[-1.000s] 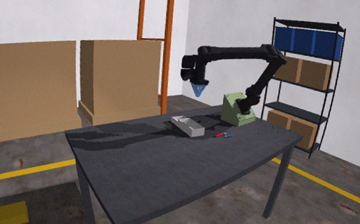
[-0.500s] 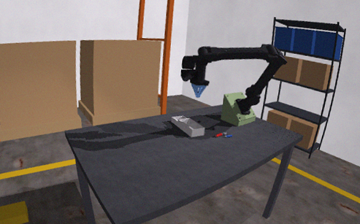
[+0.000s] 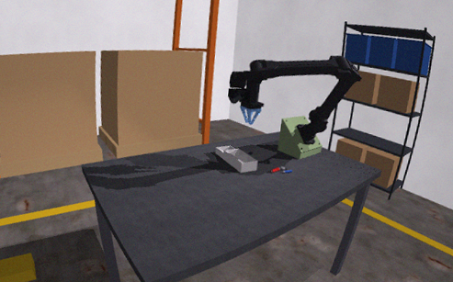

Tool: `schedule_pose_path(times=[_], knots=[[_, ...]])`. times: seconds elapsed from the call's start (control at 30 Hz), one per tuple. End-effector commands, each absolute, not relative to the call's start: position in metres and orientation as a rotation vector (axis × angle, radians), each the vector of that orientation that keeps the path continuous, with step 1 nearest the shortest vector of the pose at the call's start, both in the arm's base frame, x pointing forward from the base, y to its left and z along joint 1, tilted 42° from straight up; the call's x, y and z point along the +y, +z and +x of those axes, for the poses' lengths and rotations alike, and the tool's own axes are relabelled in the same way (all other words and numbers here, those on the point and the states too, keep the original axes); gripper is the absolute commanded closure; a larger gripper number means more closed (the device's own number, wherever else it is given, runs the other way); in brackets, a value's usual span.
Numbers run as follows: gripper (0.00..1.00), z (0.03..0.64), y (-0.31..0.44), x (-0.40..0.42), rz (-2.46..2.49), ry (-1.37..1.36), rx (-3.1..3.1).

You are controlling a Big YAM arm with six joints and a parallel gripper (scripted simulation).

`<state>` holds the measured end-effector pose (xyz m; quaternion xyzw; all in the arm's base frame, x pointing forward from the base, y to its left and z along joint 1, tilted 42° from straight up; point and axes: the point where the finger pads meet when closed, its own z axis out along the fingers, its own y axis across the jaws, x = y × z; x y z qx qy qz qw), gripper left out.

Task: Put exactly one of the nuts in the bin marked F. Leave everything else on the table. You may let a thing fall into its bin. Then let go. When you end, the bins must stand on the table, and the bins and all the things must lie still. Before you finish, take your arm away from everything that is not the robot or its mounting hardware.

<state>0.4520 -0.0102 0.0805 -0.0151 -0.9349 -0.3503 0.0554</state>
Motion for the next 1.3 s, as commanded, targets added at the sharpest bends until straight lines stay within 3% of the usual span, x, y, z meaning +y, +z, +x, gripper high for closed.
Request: schedule_pose_path(times=[0.0,0.97,1.27], knots=[[0.70,0.435,0.058,-0.025,-0.133,-1.059,-2.835],[0.70,0.299,-0.105,-0.037,-0.102,-1.062,-2.830],[0.70,0.329,-0.095,-0.041,-0.026,-1.044,-2.893]])
